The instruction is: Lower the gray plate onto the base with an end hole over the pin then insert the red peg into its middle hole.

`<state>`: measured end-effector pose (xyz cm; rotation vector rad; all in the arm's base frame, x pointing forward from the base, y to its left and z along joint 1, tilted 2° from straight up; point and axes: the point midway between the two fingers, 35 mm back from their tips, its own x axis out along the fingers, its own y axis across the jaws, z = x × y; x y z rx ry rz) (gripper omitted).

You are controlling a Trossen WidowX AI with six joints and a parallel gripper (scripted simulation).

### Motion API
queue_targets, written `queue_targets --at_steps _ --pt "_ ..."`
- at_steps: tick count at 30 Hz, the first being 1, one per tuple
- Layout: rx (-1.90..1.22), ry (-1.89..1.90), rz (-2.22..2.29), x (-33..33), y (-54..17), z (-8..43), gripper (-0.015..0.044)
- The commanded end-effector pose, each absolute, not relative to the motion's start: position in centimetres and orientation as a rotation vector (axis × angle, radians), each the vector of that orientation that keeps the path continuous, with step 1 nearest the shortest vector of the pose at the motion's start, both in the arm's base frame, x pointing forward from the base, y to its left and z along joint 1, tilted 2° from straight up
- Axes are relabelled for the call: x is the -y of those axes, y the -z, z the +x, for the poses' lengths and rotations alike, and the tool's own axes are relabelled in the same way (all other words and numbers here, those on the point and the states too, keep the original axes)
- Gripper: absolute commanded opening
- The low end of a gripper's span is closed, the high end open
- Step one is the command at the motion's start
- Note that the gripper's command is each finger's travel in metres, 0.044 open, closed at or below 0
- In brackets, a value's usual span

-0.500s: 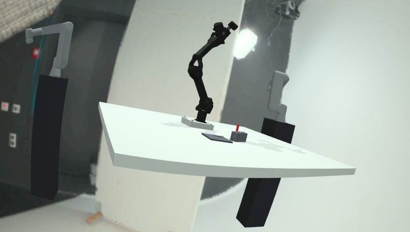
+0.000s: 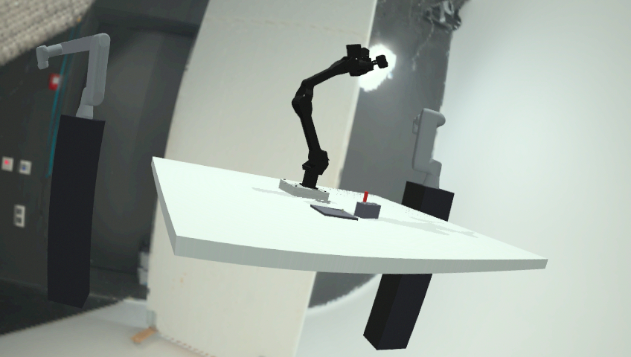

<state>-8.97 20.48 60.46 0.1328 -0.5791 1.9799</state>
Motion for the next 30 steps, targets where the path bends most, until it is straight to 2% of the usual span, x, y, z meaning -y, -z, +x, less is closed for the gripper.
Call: queue_targets --at_steps 1,7,18,30 --pt "0.280 -1.891 0.062 -26.0 -56.7 -6.2 0.0440" --pt "-0.096 -1.687 0.041 -31.3 -51.4 -0.1 0.0440" --pt "-0.499 -1.351 0.118 -34.3 -44.5 9.2 0.0440" --pt "-1.032 -0.614 0.391 -30.8 -32.2 23.7 0.0440"
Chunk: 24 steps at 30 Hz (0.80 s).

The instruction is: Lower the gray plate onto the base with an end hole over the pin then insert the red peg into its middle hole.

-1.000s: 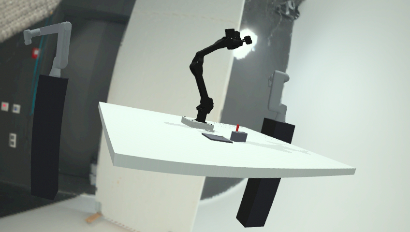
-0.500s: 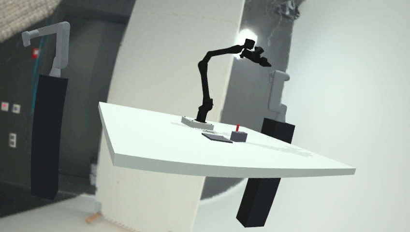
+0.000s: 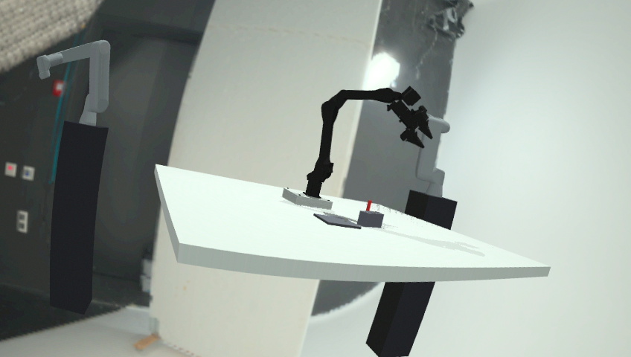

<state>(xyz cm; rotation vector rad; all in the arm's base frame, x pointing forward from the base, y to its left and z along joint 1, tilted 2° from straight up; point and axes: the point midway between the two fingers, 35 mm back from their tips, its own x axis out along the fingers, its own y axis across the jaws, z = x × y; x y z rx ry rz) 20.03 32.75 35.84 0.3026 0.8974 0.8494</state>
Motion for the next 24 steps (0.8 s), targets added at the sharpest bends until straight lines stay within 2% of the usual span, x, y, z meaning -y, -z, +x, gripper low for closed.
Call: queue_targets --at_steps 1,8,16,24 --pt "-1.072 -0.535 0.423 -30.1 -31.0 24.8 0.0440" --pt "-1.275 0.052 0.649 -22.8 -23.6 30.4 0.0440" --pt "-1.356 0.757 0.885 -12.5 -16.9 31.9 0.0440" --pt "-1.357 0.814 0.903 -12.7 -16.5 31.9 0.0440"
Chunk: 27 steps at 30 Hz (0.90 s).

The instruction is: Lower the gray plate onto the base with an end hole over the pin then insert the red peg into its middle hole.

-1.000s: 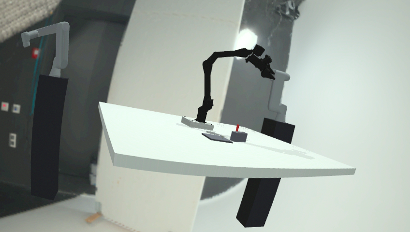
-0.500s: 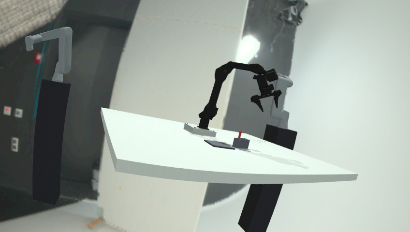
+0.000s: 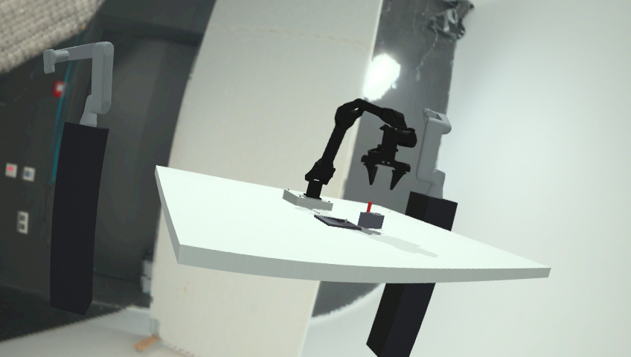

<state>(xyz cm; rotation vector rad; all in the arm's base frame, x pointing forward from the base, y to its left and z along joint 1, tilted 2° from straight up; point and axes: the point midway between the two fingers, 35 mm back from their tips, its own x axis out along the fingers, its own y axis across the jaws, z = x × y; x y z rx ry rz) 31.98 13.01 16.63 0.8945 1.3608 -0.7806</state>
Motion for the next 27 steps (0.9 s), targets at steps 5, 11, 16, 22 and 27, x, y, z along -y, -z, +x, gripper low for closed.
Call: queue_targets --at_steps 5,11,16,22,27 --pt "-1.357 0.814 0.903 -12.8 -14.6 32.2 0.0440" --pt "-1.357 0.814 0.903 -12.7 -10.0 32.4 0.0440" --pt "-1.357 0.814 0.903 -12.6 -9.5 32.5 0.0440" --pt "-1.357 0.814 0.903 -12.6 -8.5 32.6 0.0440" --pt "-1.357 0.814 0.903 -12.6 -7.8 32.7 0.0440"
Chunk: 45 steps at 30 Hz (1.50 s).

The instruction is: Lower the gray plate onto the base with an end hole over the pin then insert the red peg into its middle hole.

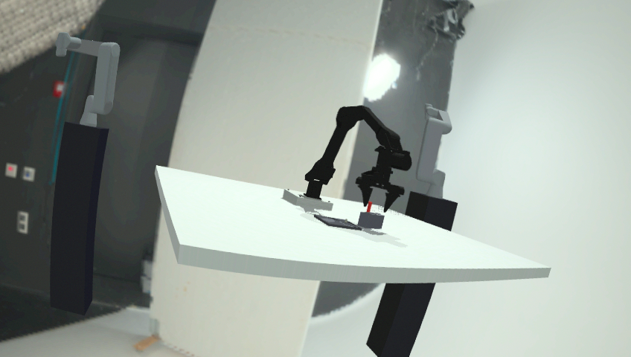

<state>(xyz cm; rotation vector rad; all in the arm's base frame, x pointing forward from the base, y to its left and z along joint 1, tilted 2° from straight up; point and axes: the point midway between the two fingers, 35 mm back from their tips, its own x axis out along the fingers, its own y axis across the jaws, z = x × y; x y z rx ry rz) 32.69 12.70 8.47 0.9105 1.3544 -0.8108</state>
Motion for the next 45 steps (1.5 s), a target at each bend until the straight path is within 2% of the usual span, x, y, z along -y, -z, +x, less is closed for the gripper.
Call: queue_targets --at_steps 1,33,45 --pt "-1.357 0.814 0.903 -12.6 -7.6 32.7 0.0440" --pt "-1.357 0.814 0.903 -12.7 -2.7 32.9 0.0440" --pt "-1.357 0.814 0.903 -12.7 -2.7 32.9 0.0125"
